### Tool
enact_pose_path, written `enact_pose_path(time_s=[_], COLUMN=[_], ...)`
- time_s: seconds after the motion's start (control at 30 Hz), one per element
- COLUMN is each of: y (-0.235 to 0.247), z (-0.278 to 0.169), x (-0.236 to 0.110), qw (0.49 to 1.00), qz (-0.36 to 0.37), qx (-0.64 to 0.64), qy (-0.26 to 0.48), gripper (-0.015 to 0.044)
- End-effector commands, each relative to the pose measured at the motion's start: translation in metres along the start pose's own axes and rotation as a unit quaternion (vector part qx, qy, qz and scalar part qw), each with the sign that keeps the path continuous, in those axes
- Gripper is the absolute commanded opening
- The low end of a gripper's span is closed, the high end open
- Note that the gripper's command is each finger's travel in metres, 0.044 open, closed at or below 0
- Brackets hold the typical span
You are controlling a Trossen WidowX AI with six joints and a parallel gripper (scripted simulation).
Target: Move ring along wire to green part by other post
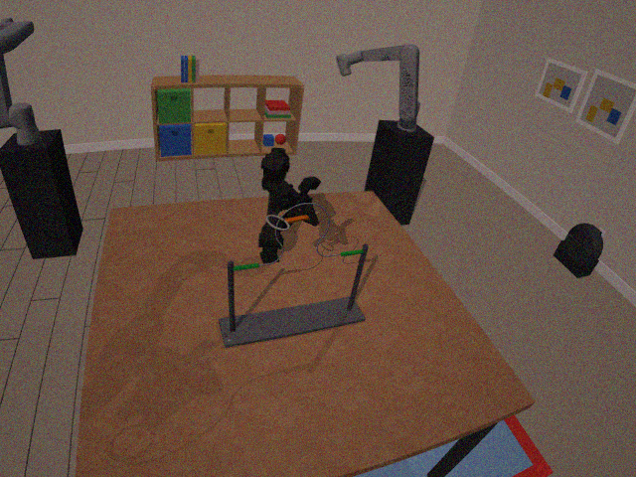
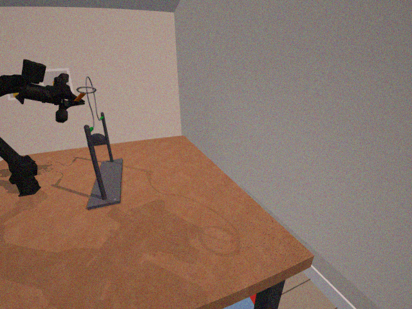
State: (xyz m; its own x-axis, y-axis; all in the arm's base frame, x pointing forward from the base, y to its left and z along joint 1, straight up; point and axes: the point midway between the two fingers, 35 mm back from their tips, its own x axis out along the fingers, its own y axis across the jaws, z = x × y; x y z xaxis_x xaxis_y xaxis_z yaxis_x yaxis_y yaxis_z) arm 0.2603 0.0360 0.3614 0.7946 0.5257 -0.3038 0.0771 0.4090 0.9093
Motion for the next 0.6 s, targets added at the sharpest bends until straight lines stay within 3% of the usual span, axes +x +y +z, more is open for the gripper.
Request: enact_pose_path(time_s=[0.0,0.57], y=[-0.001,-0.012], z=[0.000,0.002], x=[0.000,0.001], qw=[1.000,0.990], qz=[-0.013,-0.081], qx=[-0.021,-0.117], qy=[-0.002,-0.016], gripper=[-0.0150,-0.0150])
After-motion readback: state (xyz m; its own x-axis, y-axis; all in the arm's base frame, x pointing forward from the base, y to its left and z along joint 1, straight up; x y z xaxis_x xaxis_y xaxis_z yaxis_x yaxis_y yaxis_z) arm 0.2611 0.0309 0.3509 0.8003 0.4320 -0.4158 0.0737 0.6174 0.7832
